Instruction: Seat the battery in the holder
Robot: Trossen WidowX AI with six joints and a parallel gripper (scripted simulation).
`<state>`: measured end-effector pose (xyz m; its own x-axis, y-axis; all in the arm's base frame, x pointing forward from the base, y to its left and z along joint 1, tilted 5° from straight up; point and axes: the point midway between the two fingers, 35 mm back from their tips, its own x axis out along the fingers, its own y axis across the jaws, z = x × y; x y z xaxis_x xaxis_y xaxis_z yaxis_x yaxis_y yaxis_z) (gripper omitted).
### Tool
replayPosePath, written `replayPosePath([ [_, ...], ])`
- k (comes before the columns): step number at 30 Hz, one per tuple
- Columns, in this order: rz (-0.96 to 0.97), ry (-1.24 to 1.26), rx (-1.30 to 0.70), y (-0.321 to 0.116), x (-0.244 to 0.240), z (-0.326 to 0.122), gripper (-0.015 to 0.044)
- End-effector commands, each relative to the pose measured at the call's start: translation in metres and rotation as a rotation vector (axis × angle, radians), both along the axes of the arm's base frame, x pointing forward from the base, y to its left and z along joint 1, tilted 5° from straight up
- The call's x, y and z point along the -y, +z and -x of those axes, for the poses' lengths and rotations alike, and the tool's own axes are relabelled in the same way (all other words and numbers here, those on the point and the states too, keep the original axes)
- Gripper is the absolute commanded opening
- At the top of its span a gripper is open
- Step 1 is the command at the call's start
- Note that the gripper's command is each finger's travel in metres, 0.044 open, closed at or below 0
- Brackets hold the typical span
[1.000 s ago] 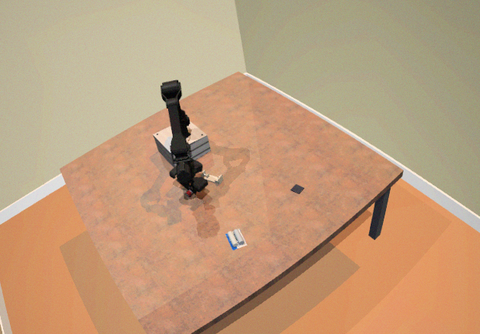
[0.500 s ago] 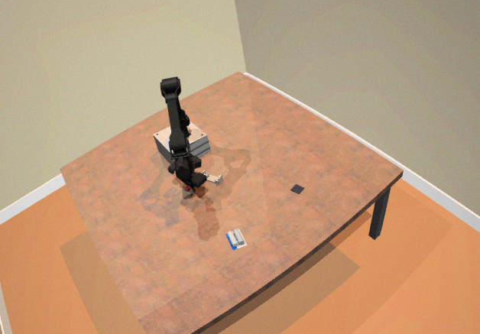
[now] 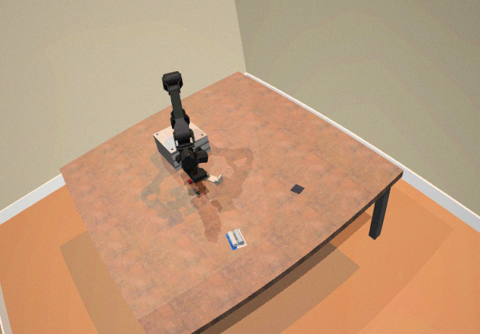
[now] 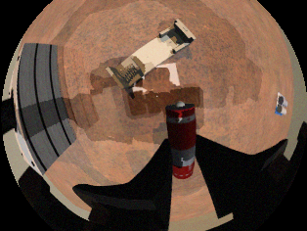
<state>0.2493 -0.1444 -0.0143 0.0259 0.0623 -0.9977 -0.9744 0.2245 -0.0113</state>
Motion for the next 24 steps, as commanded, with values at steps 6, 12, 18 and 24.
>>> replayPosePath([
  [6, -0.012, -0.318, -0.024, 0.008, -0.026, -0.004, 0.0066],
  [12, -0.018, -0.544, -0.037, 0.013, -0.044, -0.007, 0.0066],
  [18, -0.023, -0.771, -0.051, 0.018, -0.062, -0.008, 0.0066],
  [24, -0.028, -0.997, -0.062, 0.023, -0.08, -0.008, 0.0066],
])
